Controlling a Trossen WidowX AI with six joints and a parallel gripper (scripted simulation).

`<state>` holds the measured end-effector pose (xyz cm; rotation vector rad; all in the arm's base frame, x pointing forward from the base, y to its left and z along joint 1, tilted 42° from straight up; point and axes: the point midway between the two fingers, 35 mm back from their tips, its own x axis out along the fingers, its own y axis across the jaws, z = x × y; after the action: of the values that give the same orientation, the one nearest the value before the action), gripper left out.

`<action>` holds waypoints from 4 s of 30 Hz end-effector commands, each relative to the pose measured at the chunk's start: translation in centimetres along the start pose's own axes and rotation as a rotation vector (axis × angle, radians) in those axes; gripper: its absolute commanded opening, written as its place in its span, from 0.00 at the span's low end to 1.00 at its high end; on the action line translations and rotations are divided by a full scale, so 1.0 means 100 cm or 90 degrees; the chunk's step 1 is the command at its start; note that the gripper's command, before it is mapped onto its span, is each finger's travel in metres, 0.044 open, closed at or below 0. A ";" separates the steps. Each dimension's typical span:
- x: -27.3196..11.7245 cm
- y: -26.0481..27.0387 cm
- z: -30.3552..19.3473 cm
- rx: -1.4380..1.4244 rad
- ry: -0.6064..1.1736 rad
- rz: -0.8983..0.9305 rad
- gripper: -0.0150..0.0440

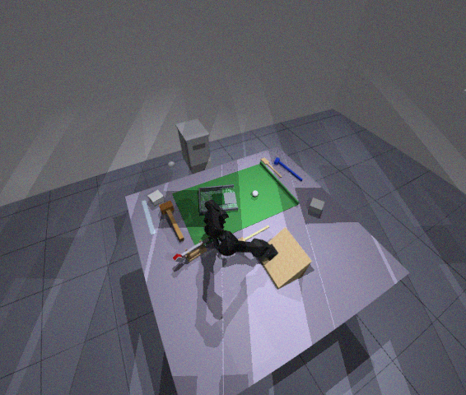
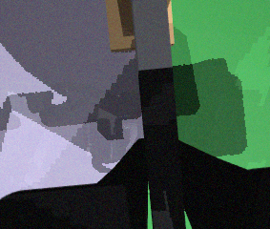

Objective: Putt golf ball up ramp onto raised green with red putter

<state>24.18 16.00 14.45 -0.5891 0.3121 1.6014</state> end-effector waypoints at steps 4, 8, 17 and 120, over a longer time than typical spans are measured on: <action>-0.018 -0.004 0.002 -0.002 0.005 -0.002 0.25; -0.037 -0.005 0.006 -0.002 0.009 -0.001 0.25; -0.079 -0.003 0.018 0.000 0.006 0.000 0.25; -0.139 0.086 -0.328 1.319 0.117 -0.183 0.25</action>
<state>22.32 -13.94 -6.38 0.8191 1.5886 0.3151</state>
